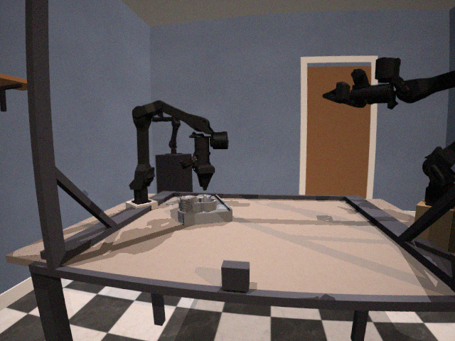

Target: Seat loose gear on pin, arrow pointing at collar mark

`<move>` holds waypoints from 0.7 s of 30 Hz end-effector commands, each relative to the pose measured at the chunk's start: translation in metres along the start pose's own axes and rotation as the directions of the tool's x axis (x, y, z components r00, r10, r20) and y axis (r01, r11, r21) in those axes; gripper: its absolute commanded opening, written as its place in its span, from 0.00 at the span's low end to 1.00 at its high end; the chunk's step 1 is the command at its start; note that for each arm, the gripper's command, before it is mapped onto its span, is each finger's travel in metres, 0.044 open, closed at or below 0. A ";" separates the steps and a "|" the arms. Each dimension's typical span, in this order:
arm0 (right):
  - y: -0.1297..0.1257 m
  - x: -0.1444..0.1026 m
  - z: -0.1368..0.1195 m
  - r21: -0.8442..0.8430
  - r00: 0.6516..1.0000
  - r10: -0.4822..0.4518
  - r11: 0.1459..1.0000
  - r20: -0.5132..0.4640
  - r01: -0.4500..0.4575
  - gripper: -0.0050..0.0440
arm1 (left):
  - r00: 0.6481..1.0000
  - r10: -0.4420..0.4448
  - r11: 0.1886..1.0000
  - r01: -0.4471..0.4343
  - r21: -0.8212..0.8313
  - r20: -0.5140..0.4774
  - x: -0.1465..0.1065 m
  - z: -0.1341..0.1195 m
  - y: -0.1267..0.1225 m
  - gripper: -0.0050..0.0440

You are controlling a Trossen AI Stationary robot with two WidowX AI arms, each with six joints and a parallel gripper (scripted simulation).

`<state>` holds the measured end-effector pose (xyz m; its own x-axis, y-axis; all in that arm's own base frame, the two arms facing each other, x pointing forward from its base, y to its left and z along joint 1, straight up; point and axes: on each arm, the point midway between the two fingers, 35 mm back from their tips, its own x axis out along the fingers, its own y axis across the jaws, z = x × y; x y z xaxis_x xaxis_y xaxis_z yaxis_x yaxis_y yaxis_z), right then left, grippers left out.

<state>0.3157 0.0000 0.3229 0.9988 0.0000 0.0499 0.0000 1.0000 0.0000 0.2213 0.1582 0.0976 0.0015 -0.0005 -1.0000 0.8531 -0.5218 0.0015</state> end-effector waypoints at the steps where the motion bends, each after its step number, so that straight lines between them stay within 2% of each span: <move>1: 0.000 -0.001 0.008 0.000 1.000 0.000 1.000 0.020 0.000 0.92 | 1.000 0.011 1.000 -0.011 -0.006 -0.025 -0.006 -0.004 0.002 0.87; 10: 0.000 -0.001 0.008 0.000 1.000 0.000 1.000 0.020 0.000 0.92 | 1.000 0.009 1.000 -0.009 -0.004 -0.023 -0.006 -0.002 0.001 0.87; 21: 0.000 -0.001 0.008 0.000 1.000 0.000 1.000 0.020 0.000 0.92 | 1.000 0.003 1.000 -0.003 -0.003 -0.011 0.019 0.000 0.000 0.87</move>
<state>0.3157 0.0000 0.3229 0.9988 0.0000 0.0499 0.0000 1.0000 0.0000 0.2218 0.1585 0.0825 0.0087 0.0047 -1.0000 0.8543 -0.5198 0.0050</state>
